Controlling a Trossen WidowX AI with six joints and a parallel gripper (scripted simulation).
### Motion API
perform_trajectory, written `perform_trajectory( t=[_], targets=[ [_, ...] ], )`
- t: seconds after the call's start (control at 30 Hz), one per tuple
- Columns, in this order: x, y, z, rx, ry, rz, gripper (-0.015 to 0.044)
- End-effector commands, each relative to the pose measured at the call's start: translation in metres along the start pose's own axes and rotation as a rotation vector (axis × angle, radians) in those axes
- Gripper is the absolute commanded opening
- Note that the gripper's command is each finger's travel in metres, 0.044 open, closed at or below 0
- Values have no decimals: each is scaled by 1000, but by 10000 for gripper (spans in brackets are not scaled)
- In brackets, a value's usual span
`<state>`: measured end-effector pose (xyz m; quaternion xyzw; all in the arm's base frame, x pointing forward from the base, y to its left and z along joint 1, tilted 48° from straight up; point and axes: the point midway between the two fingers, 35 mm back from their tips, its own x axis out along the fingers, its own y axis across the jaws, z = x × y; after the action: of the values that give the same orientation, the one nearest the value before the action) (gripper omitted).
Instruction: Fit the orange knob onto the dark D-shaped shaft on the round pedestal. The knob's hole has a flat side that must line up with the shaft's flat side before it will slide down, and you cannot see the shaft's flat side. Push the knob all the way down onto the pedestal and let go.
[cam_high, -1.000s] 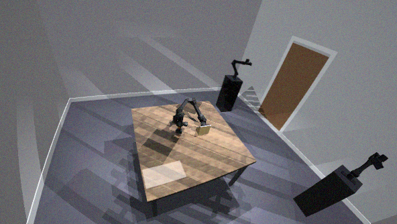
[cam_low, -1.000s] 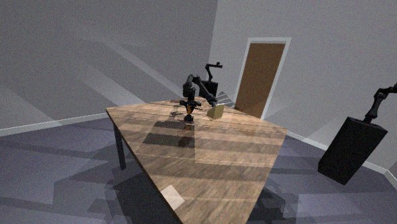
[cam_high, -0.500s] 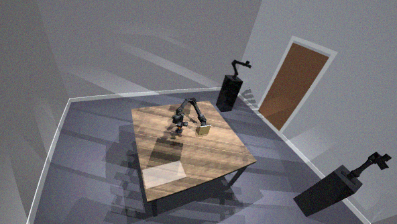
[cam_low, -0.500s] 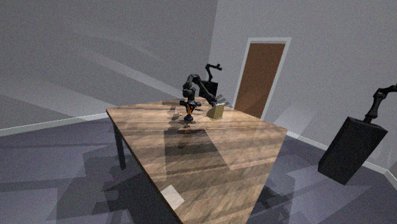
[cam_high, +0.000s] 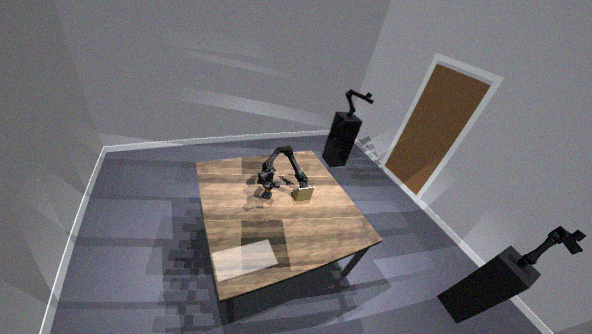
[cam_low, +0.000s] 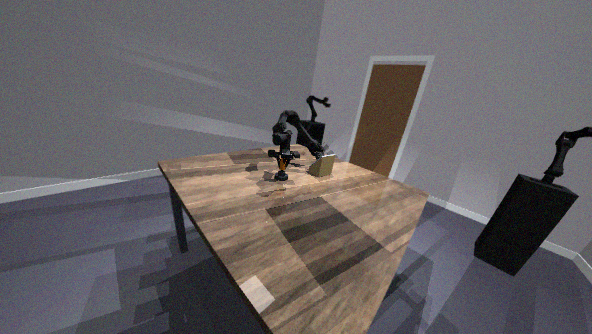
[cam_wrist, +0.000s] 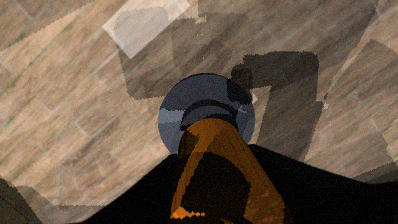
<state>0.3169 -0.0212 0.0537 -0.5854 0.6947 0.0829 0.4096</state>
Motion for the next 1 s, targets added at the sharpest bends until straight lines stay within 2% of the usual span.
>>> perform_trajectory(
  t=[0.0,0.1,0.97],
  targets=[
    [-3,-1,1,-102,-4,-3,0],
    [-2,-1,2,-187,-4,-3,0],
    [1,0,1,-187,-4,-3,0]
  ],
)
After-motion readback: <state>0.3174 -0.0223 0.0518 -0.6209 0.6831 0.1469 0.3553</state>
